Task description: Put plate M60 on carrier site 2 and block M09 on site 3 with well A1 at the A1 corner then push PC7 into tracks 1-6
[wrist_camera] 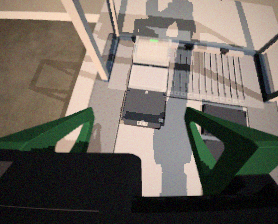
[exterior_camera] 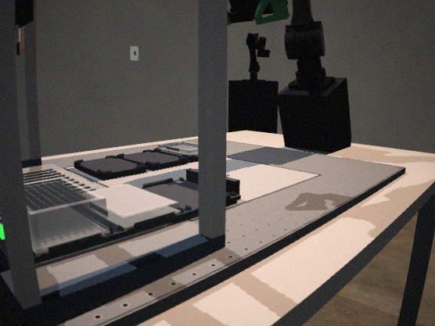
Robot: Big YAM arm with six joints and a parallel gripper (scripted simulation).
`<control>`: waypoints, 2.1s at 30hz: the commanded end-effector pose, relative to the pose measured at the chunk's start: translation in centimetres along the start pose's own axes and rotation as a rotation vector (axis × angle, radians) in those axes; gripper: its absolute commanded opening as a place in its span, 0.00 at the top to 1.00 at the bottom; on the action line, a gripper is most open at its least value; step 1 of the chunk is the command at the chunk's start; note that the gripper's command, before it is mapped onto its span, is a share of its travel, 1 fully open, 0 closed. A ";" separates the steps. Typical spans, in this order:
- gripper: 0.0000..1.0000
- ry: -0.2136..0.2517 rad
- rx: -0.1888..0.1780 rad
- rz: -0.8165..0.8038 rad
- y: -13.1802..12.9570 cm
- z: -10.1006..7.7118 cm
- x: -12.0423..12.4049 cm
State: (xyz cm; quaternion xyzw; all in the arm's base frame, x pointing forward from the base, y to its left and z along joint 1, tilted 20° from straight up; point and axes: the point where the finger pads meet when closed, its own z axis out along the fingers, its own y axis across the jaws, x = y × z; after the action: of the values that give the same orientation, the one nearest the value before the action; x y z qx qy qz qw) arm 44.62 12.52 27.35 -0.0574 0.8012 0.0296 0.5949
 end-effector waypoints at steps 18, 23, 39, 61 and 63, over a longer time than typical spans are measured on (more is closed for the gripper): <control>0.00 -0.087 0.005 -0.012 -1.7 5.6 -8.0; 0.00 -0.088 0.006 -0.013 -2.1 7.1 -9.2; 0.00 -0.089 0.006 -0.015 -3.4 11.4 -12.6; 0.00 -0.092 0.007 -0.017 -5.0 16.8 -17.0; 0.00 -0.092 0.007 -0.017 -5.2 17.4 -17.5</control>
State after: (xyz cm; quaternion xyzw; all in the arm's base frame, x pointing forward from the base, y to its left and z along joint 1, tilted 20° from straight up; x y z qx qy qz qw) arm 65.15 11.00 37.15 -0.0593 0.7794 0.0303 0.6230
